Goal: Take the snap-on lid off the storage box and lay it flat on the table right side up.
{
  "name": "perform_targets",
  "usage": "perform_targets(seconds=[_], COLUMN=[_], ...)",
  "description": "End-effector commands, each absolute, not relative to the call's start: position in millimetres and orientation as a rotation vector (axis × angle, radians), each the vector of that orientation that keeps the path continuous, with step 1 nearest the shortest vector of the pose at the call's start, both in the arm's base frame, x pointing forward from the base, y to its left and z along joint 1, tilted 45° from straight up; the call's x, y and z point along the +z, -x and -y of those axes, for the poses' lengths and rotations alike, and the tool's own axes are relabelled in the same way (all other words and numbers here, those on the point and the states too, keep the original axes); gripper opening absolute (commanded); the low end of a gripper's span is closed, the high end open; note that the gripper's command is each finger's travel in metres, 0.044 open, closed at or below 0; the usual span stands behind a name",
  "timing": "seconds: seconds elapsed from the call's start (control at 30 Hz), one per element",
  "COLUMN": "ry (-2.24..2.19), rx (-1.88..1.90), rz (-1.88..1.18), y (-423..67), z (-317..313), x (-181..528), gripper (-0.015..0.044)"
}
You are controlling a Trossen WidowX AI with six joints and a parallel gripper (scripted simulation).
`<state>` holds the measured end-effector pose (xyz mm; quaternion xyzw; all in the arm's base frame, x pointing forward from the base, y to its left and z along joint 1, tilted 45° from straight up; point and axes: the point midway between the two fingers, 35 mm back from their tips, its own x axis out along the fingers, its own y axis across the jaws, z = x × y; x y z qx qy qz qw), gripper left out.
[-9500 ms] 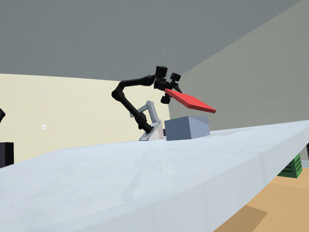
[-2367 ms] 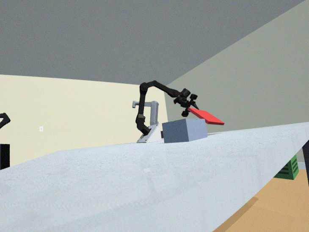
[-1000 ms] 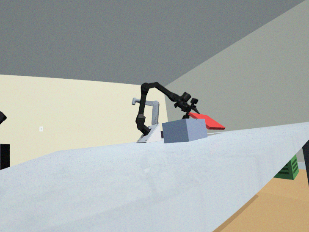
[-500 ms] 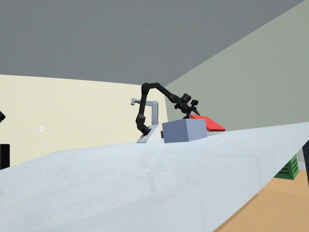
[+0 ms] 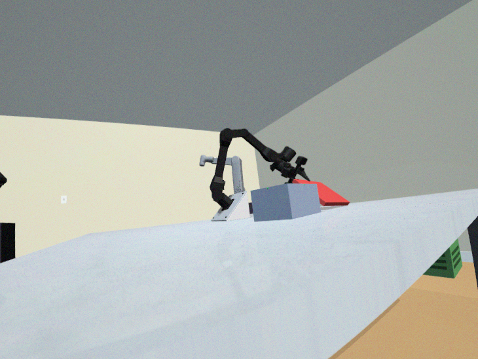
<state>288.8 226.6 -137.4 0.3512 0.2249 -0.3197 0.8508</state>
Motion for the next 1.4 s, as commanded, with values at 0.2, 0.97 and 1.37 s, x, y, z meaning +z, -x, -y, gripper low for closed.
perform_targets(seconds=[0.2,0.97,1.37], ry=[-0.731,-0.731,-0.731], rx=[-0.672,-0.672,-0.672], rz=[-0.468,-0.467,-0.467], y=[-288,-286,-285], z=[-219,-207,-200], x=[-143,-157,-164], gripper=[0.0,0.0,0.0])
